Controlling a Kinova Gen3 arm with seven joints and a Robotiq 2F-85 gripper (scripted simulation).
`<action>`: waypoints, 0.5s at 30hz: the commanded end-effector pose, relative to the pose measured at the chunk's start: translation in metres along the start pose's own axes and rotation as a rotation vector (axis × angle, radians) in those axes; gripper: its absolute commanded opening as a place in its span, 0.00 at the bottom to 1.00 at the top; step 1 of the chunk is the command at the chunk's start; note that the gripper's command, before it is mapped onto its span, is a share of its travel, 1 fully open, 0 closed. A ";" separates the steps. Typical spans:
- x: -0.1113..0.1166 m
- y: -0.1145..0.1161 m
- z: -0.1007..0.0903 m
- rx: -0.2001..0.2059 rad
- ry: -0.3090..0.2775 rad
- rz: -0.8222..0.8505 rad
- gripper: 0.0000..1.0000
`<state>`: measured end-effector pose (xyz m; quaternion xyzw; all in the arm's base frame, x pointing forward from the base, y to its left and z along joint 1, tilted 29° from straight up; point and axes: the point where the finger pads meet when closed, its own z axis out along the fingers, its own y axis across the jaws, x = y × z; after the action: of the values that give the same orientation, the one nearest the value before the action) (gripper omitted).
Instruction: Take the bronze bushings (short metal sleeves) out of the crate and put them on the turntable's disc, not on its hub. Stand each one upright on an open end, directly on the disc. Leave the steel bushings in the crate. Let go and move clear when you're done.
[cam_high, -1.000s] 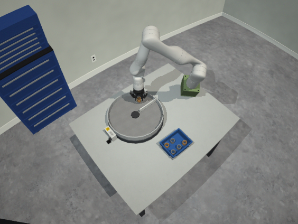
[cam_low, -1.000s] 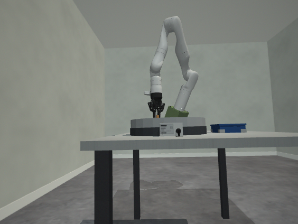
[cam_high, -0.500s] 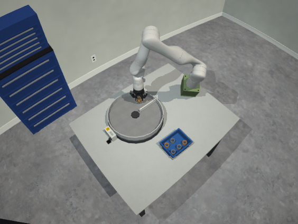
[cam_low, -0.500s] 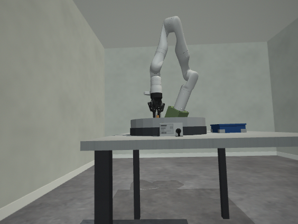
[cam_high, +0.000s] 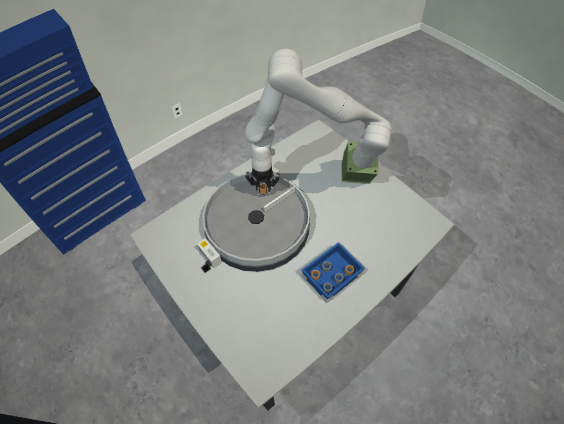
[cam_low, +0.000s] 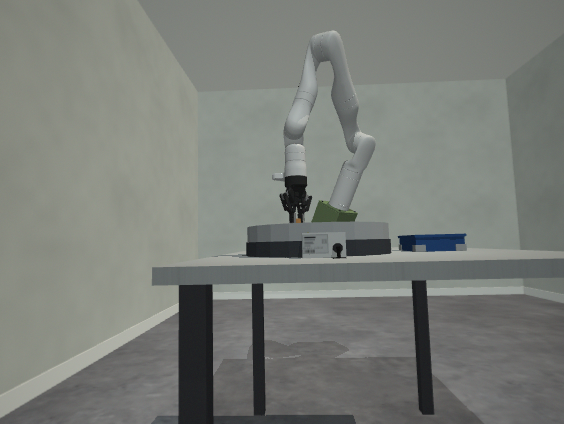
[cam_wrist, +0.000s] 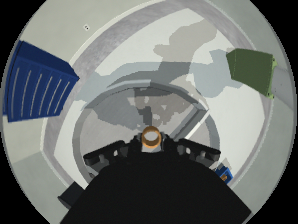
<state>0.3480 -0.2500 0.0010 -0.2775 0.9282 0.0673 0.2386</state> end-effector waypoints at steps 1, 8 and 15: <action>0.000 0.000 0.002 0.000 0.000 0.001 0.00; 0.000 0.000 0.013 0.000 0.000 0.001 0.00; 0.000 0.000 0.021 0.000 0.000 0.001 0.00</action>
<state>0.3563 -0.2464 -0.0144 -0.2779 0.9282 0.0650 0.2388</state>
